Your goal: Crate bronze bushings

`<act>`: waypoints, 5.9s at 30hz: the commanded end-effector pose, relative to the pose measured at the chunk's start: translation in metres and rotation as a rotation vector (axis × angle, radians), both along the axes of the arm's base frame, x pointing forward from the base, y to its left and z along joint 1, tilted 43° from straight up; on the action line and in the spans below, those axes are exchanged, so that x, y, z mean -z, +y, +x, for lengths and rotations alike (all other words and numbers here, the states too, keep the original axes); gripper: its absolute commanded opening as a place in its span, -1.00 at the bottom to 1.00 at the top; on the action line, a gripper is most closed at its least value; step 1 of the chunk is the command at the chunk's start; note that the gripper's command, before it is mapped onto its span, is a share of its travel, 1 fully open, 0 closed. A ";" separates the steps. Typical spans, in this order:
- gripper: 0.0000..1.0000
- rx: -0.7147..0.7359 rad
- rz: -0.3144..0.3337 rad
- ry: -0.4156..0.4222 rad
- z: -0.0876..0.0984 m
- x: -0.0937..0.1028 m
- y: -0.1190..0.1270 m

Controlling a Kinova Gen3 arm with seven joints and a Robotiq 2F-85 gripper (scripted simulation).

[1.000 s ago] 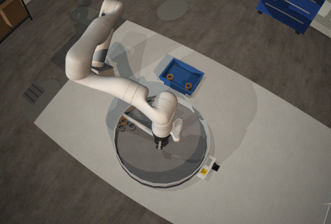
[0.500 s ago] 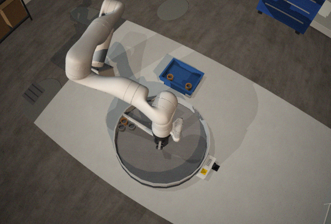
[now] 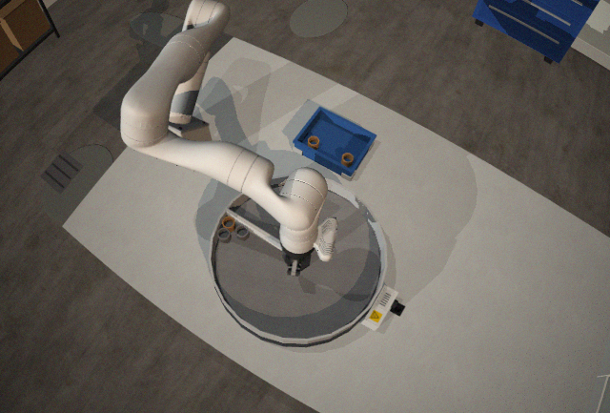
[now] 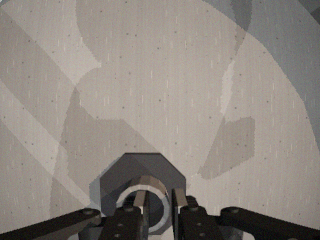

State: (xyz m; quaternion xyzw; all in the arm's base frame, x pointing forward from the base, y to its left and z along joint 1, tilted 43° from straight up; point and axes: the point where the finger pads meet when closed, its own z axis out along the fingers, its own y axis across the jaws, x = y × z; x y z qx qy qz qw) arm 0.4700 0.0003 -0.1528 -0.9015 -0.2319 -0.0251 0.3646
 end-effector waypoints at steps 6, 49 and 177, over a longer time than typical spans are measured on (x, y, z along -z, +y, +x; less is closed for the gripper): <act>-0.69 0.001 -0.001 -0.001 0.001 -0.001 -0.001; -0.69 0.001 -0.001 -0.001 0.001 -0.004 -0.004; -0.69 0.001 -0.001 -0.001 0.010 -0.057 -0.052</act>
